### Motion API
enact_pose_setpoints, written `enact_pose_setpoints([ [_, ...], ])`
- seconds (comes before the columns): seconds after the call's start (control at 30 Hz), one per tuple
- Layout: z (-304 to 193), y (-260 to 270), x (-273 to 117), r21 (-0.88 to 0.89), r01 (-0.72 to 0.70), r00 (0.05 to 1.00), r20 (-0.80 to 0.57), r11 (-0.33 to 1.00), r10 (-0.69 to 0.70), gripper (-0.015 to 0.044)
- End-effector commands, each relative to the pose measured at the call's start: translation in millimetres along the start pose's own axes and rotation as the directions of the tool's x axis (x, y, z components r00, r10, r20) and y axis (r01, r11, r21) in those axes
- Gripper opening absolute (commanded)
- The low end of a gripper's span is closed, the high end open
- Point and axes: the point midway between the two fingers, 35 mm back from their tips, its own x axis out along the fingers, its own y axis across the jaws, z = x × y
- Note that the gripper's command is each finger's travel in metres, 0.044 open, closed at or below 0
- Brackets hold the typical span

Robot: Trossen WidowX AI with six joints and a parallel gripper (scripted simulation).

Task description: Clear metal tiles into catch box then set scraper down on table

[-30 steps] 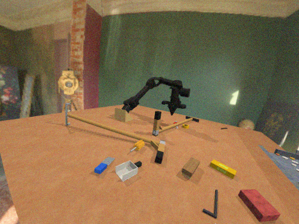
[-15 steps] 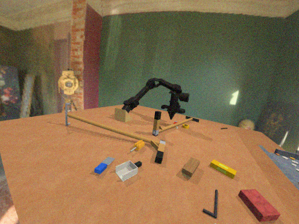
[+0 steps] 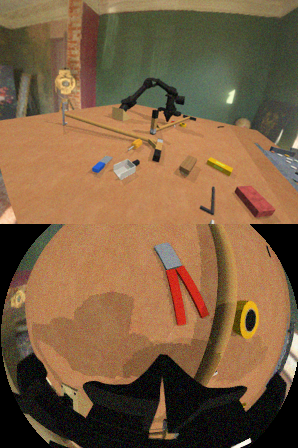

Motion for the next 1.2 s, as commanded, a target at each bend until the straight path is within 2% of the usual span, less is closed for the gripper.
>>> enact_pose_setpoints([
  [0.0, 1, -1, 1, 0.005, 0.004, 1.000, 0.002, 1.000, -0.004, 0.0000],
  [1.17, 6, -35, -1, 0.004, 0.006, 1.000, 0.002, 1.000, -0.006, 0.0000],
])
